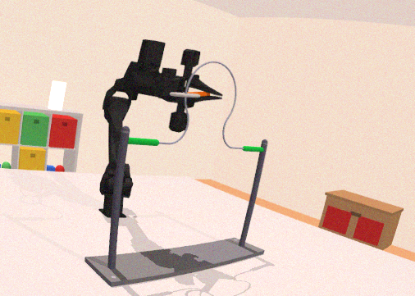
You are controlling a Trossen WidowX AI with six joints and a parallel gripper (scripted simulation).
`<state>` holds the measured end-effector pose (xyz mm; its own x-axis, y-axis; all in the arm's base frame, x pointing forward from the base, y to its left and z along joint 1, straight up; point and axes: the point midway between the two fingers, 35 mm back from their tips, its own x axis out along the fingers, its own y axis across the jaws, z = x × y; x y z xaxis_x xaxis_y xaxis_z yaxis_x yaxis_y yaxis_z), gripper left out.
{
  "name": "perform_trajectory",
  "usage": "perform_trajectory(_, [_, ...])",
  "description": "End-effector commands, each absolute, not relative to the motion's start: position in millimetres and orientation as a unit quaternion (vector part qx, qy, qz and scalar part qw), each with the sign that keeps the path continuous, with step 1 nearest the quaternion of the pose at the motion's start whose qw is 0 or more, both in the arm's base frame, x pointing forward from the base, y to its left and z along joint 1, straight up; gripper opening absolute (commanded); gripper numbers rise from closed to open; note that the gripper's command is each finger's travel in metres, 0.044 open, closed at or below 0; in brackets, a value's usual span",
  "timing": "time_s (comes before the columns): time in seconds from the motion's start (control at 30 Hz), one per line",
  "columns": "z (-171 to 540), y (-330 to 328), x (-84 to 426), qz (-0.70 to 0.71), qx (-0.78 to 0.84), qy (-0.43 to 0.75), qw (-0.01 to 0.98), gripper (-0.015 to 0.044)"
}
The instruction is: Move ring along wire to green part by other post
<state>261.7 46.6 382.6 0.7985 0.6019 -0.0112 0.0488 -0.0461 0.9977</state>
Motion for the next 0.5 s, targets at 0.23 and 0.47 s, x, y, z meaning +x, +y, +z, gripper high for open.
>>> perform_trajectory(0.23, [376.9, 47.5, 261.4, 0.194, 0.637, 0.255, 0.701, -0.015])
perform_trajectory(0.47, [372.8, 47.1, 261.4, 0.178, 0.6, 0.265, 0.733, -0.015])
